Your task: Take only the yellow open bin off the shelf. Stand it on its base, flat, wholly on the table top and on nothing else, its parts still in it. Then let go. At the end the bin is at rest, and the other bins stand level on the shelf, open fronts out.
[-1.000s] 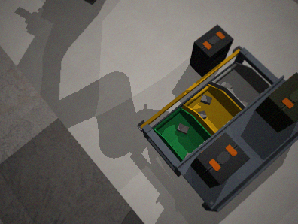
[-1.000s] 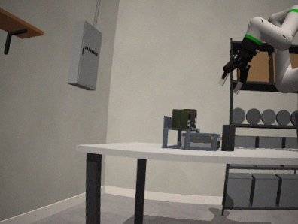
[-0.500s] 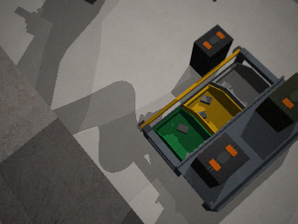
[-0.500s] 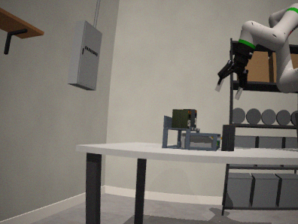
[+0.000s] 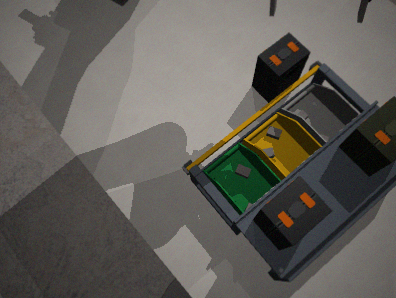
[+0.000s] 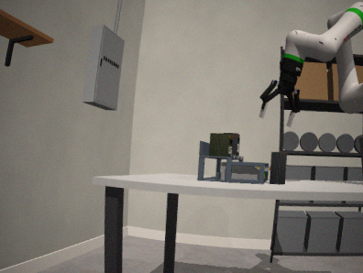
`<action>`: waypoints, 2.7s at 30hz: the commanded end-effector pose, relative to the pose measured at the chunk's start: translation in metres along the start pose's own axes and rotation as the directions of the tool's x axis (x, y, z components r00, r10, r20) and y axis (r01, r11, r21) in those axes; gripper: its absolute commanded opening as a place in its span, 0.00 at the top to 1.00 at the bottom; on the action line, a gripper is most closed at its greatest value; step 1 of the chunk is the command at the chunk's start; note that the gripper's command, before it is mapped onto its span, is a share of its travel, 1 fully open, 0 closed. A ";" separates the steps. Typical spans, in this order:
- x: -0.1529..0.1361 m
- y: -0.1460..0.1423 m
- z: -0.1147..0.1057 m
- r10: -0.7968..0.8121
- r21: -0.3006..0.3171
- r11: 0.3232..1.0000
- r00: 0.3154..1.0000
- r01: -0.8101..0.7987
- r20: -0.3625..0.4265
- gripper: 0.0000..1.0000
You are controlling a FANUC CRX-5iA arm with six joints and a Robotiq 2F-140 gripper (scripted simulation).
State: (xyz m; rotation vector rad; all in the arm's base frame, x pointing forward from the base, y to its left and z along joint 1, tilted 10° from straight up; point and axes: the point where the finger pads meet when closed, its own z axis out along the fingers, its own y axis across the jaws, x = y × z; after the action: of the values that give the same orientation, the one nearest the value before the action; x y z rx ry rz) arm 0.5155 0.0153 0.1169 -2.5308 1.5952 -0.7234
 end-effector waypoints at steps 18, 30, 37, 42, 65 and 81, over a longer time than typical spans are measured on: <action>0.040 0.028 0.047 0.306 -0.138 0.947 0.946 -0.290 0.111 0.00; 0.059 0.043 0.070 0.438 -0.204 0.890 0.888 -0.407 0.140 0.00; 0.072 0.052 0.085 0.522 -0.250 0.842 0.839 -0.478 0.154 0.00; 0.072 0.052 0.085 0.522 -0.250 0.842 0.839 -0.478 0.154 0.00; 0.104 0.077 0.123 0.603 -0.297 0.785 0.781 -0.544 0.163 0.00; 0.102 0.075 0.121 0.603 -0.297 0.785 0.781 -0.544 0.163 0.00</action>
State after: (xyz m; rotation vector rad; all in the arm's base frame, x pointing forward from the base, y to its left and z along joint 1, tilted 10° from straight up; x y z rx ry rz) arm 0.5392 -0.1328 0.0223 -1.9379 2.2873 -0.1386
